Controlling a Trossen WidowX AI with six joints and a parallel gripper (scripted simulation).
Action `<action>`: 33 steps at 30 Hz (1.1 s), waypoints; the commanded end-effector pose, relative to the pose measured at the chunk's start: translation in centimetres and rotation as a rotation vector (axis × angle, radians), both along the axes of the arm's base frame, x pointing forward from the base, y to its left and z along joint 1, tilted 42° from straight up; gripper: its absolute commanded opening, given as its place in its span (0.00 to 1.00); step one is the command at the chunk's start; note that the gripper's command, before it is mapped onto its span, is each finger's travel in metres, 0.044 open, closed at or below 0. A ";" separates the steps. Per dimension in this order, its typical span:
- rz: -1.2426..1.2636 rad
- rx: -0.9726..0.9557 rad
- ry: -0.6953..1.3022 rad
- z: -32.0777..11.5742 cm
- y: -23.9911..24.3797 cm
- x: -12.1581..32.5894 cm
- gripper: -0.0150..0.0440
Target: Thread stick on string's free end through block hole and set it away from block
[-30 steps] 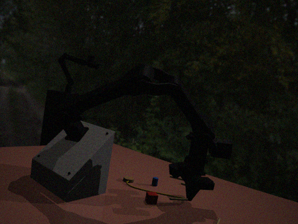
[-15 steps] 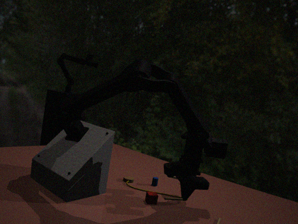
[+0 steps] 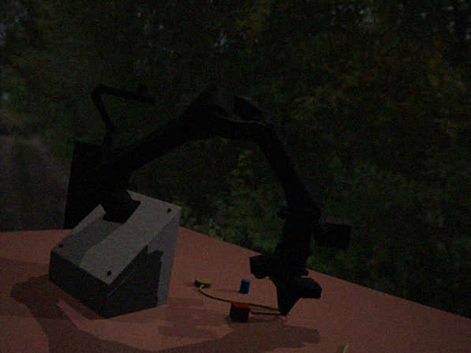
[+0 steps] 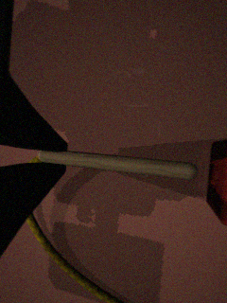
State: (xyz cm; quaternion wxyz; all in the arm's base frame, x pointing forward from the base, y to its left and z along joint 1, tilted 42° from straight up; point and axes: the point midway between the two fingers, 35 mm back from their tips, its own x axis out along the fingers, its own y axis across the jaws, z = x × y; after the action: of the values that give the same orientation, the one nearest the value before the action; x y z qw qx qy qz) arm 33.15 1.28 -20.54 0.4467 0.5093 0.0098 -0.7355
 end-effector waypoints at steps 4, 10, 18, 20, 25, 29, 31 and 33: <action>0.003 -0.003 0.007 0.2 -0.5 -0.8 0.25; 0.003 -0.003 0.008 0.2 -0.6 -0.9 0.25; 0.003 -0.003 0.008 0.7 -1.1 -1.6 0.25; 0.003 -0.004 0.009 0.8 -1.2 -1.8 0.25; 0.003 -0.004 0.009 1.0 -1.5 -2.3 0.25; 0.004 -0.004 0.009 1.3 -1.7 -2.7 0.25; 0.004 -0.004 0.009 1.4 -1.8 -2.9 0.25; 0.004 -0.004 0.009 1.5 -1.9 -3.1 0.25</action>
State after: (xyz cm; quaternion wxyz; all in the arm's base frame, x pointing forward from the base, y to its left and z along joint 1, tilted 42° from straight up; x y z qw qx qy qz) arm 30.63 -0.32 -19.14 0.4474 0.5090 0.0107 -0.7353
